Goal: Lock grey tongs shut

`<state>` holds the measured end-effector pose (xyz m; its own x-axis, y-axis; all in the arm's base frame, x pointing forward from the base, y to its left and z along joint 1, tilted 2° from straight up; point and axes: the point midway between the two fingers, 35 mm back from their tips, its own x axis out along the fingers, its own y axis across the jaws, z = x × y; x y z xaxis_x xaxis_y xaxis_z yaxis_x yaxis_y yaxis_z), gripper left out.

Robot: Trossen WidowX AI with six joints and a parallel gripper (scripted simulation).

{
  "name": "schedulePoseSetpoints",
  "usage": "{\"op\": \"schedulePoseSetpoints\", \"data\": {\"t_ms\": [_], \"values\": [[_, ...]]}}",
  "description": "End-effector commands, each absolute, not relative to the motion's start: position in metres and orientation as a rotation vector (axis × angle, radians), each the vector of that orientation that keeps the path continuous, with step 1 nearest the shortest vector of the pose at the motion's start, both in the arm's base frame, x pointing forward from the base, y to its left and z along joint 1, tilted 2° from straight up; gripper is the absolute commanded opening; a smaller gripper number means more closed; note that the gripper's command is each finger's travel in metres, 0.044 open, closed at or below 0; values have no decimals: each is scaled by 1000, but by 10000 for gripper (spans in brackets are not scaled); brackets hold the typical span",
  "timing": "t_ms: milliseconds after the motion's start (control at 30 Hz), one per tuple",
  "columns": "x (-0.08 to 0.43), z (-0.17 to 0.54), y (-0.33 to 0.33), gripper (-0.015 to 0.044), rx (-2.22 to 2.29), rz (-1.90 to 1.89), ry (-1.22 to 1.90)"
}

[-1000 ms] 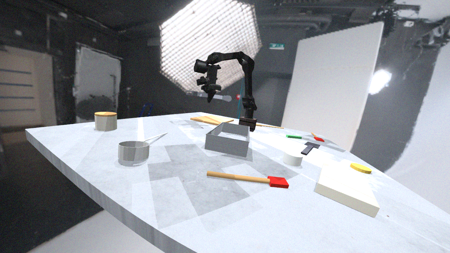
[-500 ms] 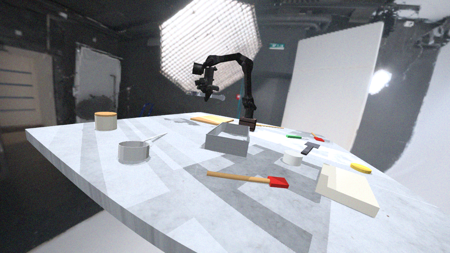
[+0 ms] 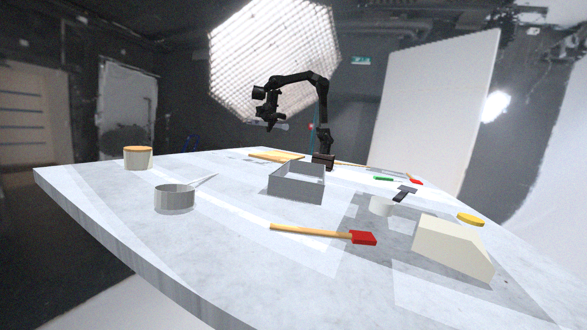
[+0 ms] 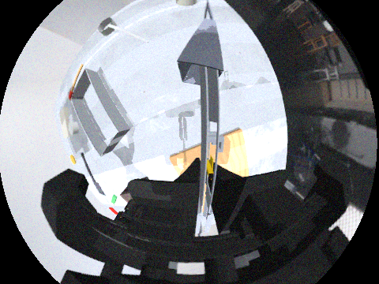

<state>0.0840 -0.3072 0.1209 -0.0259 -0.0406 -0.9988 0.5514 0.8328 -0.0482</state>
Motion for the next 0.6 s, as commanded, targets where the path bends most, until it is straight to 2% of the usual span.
{"op": "schedulePoseSetpoints", "data": {"t_ms": [0,567], "values": [[65,122,-310,-150,379,-454,1543],[-26,125,-311,-150,171,-246,1586]]}}
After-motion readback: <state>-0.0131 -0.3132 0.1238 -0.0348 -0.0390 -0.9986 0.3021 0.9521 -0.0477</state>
